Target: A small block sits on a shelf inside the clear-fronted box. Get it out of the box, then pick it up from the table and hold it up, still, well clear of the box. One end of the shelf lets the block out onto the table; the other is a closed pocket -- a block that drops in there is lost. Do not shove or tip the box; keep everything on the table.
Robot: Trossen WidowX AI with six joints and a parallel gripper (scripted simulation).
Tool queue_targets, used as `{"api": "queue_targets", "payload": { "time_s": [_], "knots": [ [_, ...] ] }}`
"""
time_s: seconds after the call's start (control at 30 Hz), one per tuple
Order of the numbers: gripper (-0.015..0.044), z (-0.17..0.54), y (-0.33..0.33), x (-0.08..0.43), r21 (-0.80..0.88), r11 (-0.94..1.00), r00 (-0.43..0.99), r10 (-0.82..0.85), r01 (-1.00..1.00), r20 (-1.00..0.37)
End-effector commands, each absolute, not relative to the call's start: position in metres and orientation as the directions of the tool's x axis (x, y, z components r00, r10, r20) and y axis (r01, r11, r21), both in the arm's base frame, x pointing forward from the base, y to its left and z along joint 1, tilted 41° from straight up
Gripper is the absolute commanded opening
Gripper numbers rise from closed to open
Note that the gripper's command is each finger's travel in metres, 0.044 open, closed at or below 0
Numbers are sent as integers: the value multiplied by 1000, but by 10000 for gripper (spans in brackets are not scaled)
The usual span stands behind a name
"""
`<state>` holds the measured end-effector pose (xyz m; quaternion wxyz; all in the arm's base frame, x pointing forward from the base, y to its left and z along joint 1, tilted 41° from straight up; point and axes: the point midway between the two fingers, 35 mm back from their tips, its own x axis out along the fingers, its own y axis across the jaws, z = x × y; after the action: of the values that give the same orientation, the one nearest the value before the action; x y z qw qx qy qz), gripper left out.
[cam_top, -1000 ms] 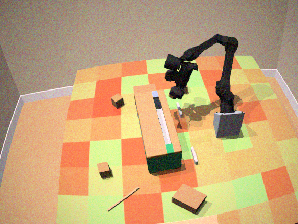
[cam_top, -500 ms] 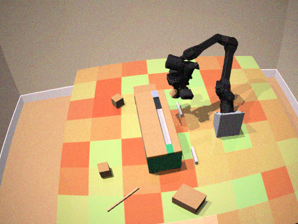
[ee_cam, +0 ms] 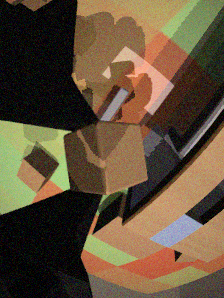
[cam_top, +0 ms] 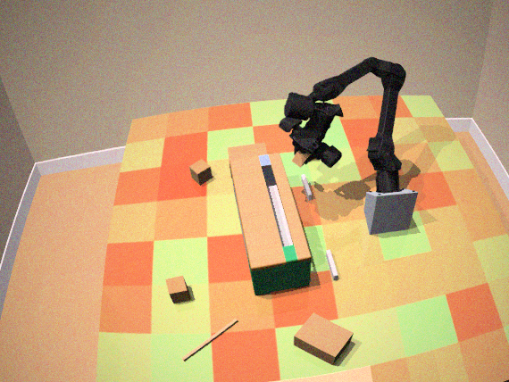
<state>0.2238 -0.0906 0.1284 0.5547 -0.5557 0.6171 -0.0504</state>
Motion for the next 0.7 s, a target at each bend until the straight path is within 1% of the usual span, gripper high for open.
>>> {"api": "queue_targets", "payload": {
  "time_s": [0.0, 0.33, 0.67],
  "knots": [
    [0, 131, -88, 224, -627, 287, 238, -749, -724, -618],
    [0, 137, -82, 223, -401, 14, 248, -765, -916, -594],
    [0, 142, -76, 222, -100, -250, 262, -781, -963, -567]
  ]
}}
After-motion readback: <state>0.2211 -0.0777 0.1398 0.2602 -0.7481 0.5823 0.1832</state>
